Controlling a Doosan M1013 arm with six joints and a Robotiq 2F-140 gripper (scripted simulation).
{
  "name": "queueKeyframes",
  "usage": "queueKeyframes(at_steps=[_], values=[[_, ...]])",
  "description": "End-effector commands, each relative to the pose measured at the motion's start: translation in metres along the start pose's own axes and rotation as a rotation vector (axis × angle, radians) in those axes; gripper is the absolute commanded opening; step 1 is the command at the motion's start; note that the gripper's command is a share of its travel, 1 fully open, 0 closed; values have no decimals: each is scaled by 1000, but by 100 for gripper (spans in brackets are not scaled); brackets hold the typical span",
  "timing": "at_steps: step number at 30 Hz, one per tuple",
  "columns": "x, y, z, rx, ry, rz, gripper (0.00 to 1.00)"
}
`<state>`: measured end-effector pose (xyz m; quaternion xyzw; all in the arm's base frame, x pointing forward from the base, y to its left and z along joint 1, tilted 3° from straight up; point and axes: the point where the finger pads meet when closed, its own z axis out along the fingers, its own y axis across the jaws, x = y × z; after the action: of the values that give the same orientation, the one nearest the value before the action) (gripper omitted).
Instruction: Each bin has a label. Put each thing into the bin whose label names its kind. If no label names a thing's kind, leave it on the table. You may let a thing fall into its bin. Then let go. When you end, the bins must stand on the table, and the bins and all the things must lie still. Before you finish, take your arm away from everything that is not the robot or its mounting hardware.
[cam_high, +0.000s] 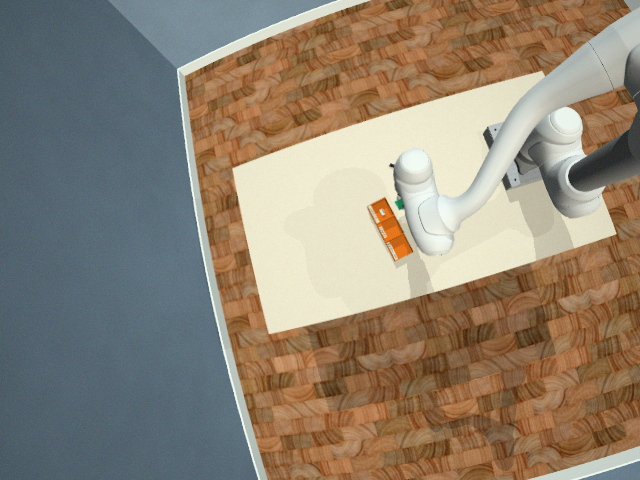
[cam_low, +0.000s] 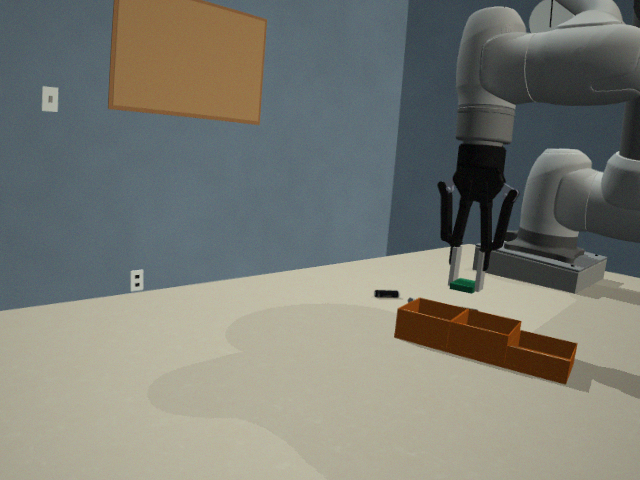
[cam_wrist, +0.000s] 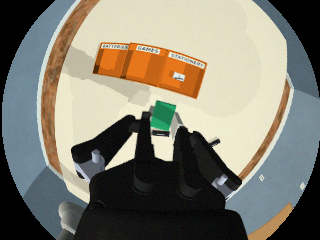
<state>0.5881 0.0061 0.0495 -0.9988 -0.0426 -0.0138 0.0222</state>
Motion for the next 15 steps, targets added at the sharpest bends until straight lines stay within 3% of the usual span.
queueKeyframes(at_steps=[1, 15], values=[[19, 5, -1, 0, 0, 12, 21], [85, 20, -1, 0, 0, 12, 21]])
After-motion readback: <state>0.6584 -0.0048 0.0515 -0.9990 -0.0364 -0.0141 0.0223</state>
